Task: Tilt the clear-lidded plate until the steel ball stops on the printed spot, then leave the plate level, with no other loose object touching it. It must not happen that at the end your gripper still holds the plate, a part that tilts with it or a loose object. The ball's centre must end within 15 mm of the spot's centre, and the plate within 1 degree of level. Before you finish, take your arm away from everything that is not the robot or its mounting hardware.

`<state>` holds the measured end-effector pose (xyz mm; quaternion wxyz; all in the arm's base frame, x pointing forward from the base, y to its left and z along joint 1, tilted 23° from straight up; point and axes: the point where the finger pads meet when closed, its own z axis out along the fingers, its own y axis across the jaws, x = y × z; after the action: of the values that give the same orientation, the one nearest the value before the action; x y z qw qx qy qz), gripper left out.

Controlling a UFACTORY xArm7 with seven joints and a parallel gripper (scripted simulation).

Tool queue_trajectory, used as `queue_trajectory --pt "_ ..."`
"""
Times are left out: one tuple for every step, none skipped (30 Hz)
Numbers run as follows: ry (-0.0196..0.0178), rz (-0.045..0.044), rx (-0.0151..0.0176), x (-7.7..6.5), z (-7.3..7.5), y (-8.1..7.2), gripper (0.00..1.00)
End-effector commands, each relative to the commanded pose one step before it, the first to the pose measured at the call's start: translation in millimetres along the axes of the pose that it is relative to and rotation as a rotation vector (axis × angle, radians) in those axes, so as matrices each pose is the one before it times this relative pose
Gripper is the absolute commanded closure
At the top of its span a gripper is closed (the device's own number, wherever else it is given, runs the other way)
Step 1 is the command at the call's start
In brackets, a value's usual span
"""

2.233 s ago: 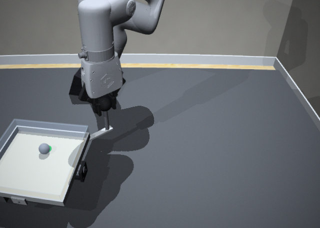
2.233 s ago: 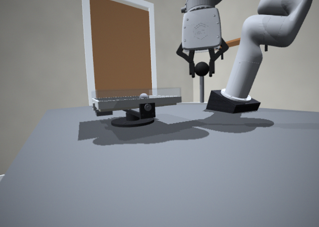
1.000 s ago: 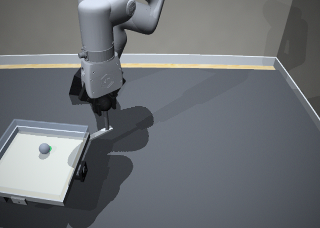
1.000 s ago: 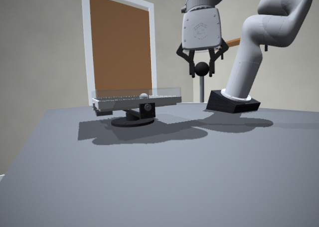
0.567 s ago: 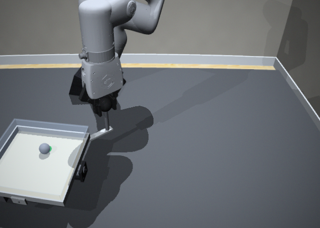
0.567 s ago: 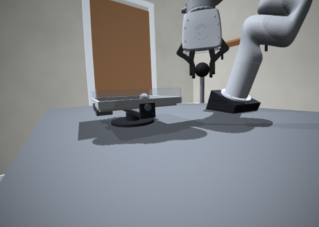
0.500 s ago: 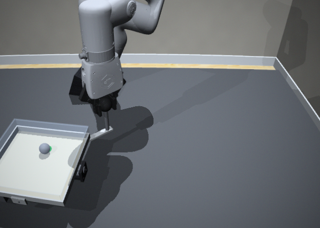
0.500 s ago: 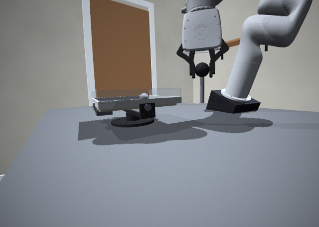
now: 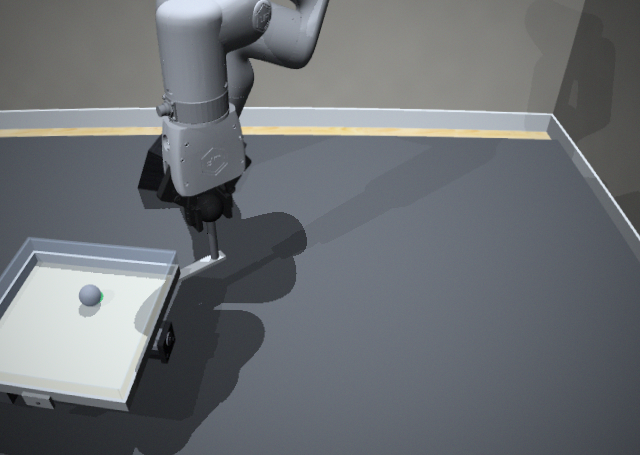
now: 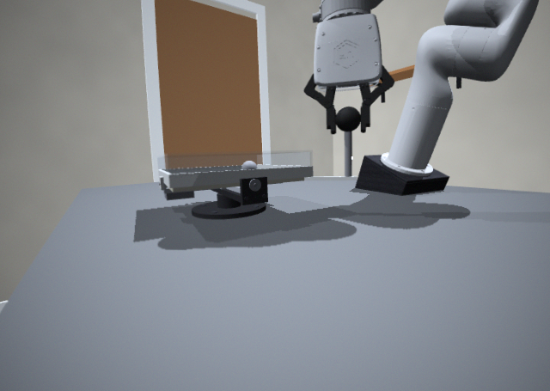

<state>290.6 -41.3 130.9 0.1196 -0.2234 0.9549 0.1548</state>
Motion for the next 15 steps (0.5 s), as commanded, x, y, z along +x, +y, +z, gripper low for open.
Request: queue_trajectory --pt "-0.00023 0.00120 0.00056 0.36 -0.33 -0.60 1.00" --pt "0.00000 0.00000 0.00000 0.00 0.00 0.00 1.00" --pt "0.00000 0.00000 0.00000 0.00 0.00 0.00 1.00" --pt "0.00000 0.00000 0.00000 0.00 0.00 0.00 1.00" --pt "0.00000 0.00000 0.00000 -0.74 -0.24 -0.10 1.00" --pt "0.00000 0.00000 0.00000 -0.73 -0.24 -0.10 1.00" --pt "0.00000 0.00000 0.00000 -0.73 -0.23 -0.10 1.00" --pt "0.00000 0.00000 0.00000 -0.72 -0.23 -0.10 1.00" --pt "0.00000 0.00000 0.00000 -0.07 0.04 0.02 1.00" --pt "0.00000 0.00000 0.00000 -0.07 0.04 0.02 1.00" --pt "0.00000 0.00000 0.00000 -0.07 0.04 0.02 1.00" --pt "0.00000 0.00000 0.00000 -0.07 0.04 0.02 1.00" --pt "0.00000 0.00000 0.00000 -0.07 0.04 0.02 1.00" --pt "0.00000 0.00000 0.00000 -0.07 0.04 0.02 1.00" --pt "0.00000 0.00000 0.00000 0.00 0.00 0.00 1.00"
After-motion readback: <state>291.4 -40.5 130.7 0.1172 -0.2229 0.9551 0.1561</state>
